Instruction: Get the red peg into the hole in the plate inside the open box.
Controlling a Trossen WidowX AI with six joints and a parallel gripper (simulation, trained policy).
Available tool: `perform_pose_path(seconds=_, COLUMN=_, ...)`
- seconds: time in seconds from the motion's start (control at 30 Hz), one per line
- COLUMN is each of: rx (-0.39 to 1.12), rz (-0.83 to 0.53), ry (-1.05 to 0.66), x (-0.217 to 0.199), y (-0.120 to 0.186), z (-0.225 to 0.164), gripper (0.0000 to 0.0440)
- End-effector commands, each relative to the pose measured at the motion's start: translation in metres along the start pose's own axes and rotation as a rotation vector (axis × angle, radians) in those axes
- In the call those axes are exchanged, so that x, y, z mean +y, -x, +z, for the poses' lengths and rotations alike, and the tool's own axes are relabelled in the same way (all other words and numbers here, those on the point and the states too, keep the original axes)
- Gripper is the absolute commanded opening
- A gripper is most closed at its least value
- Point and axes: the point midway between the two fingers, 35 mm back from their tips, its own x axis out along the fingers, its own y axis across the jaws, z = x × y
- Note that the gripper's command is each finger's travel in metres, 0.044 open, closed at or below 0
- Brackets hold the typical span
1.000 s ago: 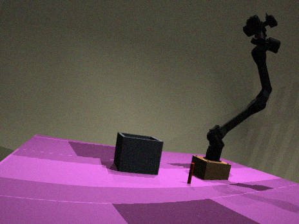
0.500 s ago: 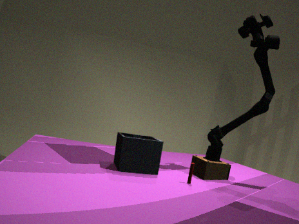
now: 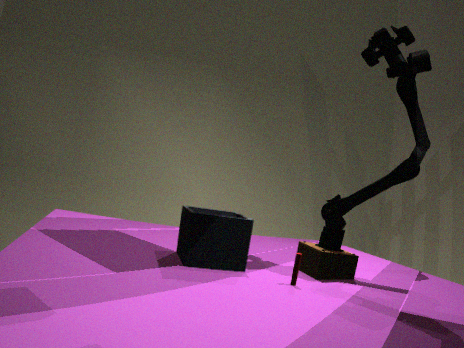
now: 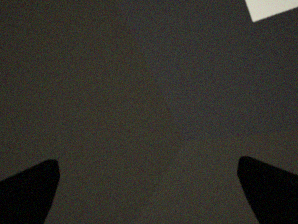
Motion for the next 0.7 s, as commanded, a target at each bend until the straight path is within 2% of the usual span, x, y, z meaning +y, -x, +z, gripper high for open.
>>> perform_pose_path(seconds=0.0, rx=0.011, rz=0.049, ry=-0.003, x=0.011, y=0.005, z=0.0, gripper=0.044)
perform_pose_path(seconds=0.67, rx=0.074, rz=0.312, ry=0.016, x=0.074, y=0.029, z=-0.001, gripper=0.044)
